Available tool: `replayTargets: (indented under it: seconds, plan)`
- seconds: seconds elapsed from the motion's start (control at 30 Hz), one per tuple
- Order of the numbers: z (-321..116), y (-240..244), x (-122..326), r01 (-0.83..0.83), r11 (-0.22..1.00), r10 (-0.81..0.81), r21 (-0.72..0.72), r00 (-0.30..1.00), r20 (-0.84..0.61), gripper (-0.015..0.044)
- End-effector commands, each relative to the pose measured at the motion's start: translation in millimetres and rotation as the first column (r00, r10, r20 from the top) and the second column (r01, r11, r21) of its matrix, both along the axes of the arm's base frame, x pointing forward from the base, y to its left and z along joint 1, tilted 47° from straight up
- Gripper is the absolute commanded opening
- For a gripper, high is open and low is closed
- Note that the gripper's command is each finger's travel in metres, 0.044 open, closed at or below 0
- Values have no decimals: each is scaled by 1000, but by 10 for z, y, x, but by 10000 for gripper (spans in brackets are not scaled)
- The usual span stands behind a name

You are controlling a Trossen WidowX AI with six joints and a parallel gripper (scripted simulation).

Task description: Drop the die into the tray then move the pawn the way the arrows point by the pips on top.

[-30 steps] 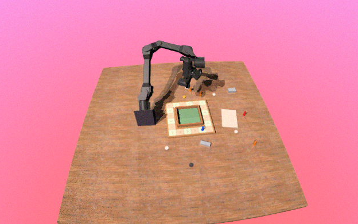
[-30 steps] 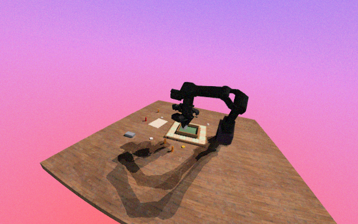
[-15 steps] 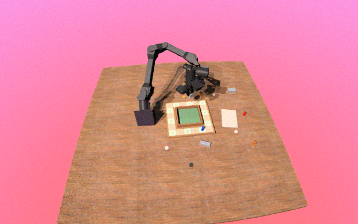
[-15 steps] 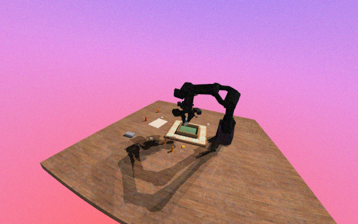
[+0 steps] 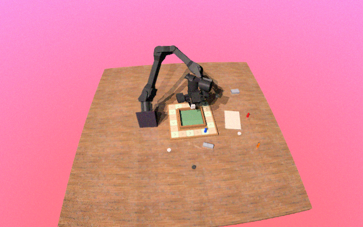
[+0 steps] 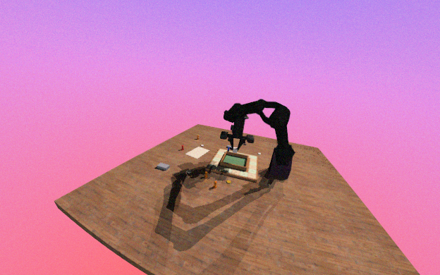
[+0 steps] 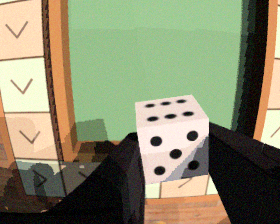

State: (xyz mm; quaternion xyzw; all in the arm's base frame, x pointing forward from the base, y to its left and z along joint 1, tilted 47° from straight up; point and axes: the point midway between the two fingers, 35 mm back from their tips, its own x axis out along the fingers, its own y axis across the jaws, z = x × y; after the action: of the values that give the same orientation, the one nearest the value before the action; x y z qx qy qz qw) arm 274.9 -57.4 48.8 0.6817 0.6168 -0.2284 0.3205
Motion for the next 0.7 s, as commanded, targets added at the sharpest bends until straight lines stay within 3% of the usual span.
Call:
replayTargets:
  seconds: [0.0,0.3,0.67]
  plan:
    - [-186,-64,-70,92,995,-89,31,991,-99,0]
    - [-250,-79,-101,120,993,-117,20,983,-141,0]
    - [-347,-1,-183,36,950,-111,-312,967,-228,0]
